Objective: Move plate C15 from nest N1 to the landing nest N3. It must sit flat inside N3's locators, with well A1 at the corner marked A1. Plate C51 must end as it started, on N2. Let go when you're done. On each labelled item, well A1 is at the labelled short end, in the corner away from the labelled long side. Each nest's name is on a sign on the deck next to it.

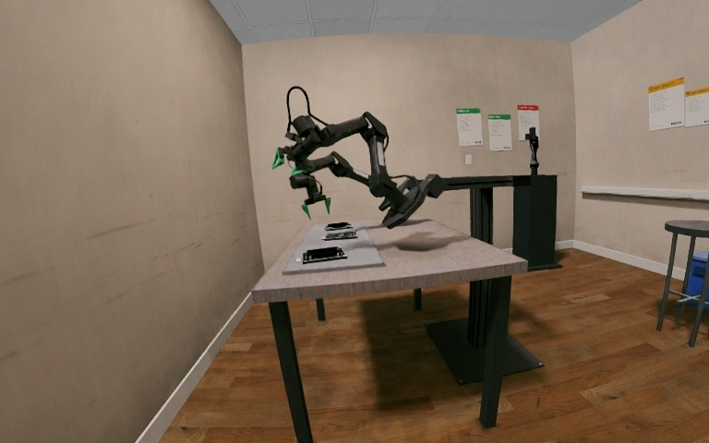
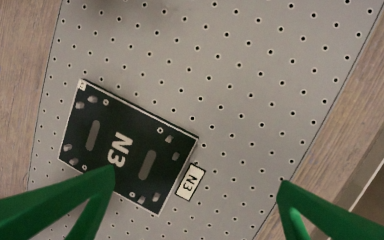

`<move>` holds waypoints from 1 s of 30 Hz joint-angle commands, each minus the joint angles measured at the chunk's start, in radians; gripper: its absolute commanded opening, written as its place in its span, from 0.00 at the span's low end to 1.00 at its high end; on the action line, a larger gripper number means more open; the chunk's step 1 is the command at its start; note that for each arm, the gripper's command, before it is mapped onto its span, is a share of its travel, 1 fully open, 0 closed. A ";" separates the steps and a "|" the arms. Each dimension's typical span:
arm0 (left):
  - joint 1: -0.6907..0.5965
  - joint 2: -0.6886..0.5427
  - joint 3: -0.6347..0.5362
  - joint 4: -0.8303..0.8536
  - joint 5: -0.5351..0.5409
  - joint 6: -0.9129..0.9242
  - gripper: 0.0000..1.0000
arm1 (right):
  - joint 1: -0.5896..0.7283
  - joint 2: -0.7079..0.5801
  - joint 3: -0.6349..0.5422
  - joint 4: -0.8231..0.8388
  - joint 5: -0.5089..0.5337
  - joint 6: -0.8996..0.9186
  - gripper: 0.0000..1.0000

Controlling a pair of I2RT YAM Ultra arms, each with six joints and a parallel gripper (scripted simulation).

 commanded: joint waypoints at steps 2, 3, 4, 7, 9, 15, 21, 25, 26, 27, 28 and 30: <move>0.000 -0.007 0.008 -0.008 0.003 -0.001 1.00 | 0.014 -0.016 0.009 -0.002 -0.010 -0.001 1.00; 0.000 -0.007 0.008 -0.008 0.003 -0.001 1.00 | 0.014 -0.016 0.009 -0.002 -0.010 -0.001 1.00; 0.000 -0.007 0.008 -0.008 0.003 -0.001 1.00 | 0.014 -0.016 0.009 -0.002 -0.010 -0.001 1.00; 0.000 -0.007 0.008 -0.008 0.003 -0.001 1.00 | 0.014 -0.016 0.009 -0.002 -0.010 -0.001 1.00; 0.000 -0.007 0.008 -0.008 0.003 -0.001 1.00 | 0.014 -0.016 0.009 -0.002 -0.010 -0.001 1.00; 0.000 -0.007 0.008 -0.008 0.003 -0.001 1.00 | 0.014 -0.016 0.009 -0.002 -0.010 -0.001 1.00; 0.007 -0.007 -0.012 0.040 0.023 0.029 1.00 | 0.003 -0.019 -0.006 0.030 0.019 0.056 1.00; 0.025 -0.023 -0.064 0.099 0.060 0.112 1.00 | -0.004 -0.043 -0.036 0.070 0.049 0.207 1.00; 0.032 -0.026 -0.094 0.115 0.068 0.141 1.00 | -0.007 -0.058 -0.057 0.078 0.058 0.256 1.00; 0.040 -0.030 -0.122 0.134 0.078 0.172 1.00 | -0.008 -0.074 -0.078 0.090 0.067 0.307 1.00; 0.049 -0.032 -0.149 0.151 0.087 0.193 1.00 | -0.010 -0.090 -0.102 0.100 0.075 0.345 1.00; 0.067 -0.036 -0.196 0.189 0.106 0.232 1.00 | -0.013 -0.122 -0.153 0.129 0.091 0.417 1.00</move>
